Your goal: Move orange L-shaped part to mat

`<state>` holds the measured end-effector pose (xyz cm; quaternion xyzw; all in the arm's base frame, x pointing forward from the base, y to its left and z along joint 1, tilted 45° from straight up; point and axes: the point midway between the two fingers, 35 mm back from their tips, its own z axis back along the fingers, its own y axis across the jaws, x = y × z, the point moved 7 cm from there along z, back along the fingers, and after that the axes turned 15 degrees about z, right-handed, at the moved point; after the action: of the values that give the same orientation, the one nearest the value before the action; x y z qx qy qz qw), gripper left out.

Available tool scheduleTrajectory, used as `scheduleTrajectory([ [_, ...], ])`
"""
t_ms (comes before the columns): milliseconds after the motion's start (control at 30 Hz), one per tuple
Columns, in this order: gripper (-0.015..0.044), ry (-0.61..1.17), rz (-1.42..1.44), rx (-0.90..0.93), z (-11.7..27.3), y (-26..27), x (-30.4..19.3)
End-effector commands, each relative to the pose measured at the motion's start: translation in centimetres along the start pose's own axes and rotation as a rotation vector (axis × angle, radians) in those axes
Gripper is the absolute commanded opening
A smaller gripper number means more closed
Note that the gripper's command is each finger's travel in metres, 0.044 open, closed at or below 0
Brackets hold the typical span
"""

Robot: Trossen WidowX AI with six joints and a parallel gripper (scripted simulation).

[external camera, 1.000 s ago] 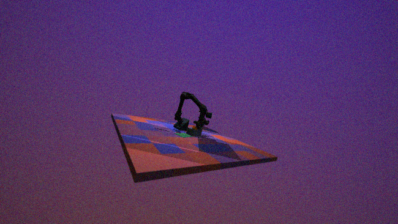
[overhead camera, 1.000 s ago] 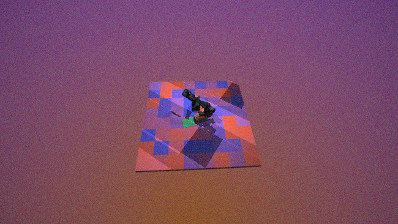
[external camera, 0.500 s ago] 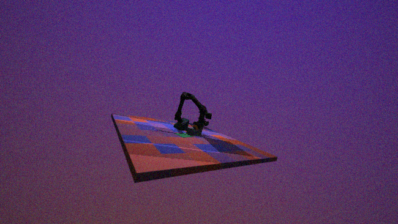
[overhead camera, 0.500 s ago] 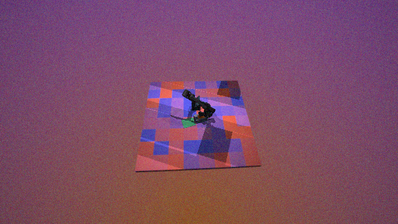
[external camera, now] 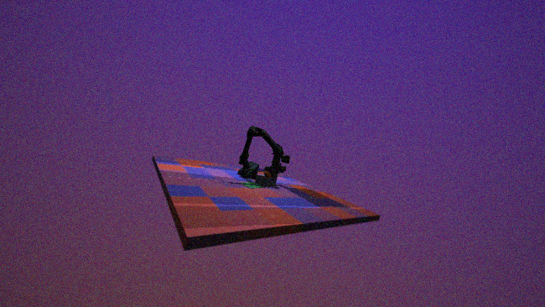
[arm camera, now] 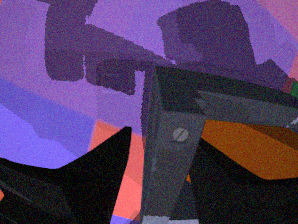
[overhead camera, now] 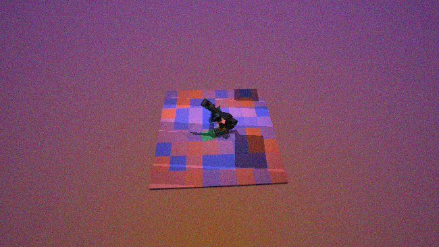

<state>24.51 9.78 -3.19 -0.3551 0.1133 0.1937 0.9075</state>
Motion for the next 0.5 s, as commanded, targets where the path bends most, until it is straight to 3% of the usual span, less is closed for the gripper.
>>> scheduleTrajectory([
  [0,0.0180,0.003,0.000,-0.001,0.4,0.4,0.1],
  [267,0.0180,0.007,0.003,-0.004,1.9,1.0,0.3],
  [467,0.0180,0.006,0.004,-0.002,8.8,0.2,0.3],
])
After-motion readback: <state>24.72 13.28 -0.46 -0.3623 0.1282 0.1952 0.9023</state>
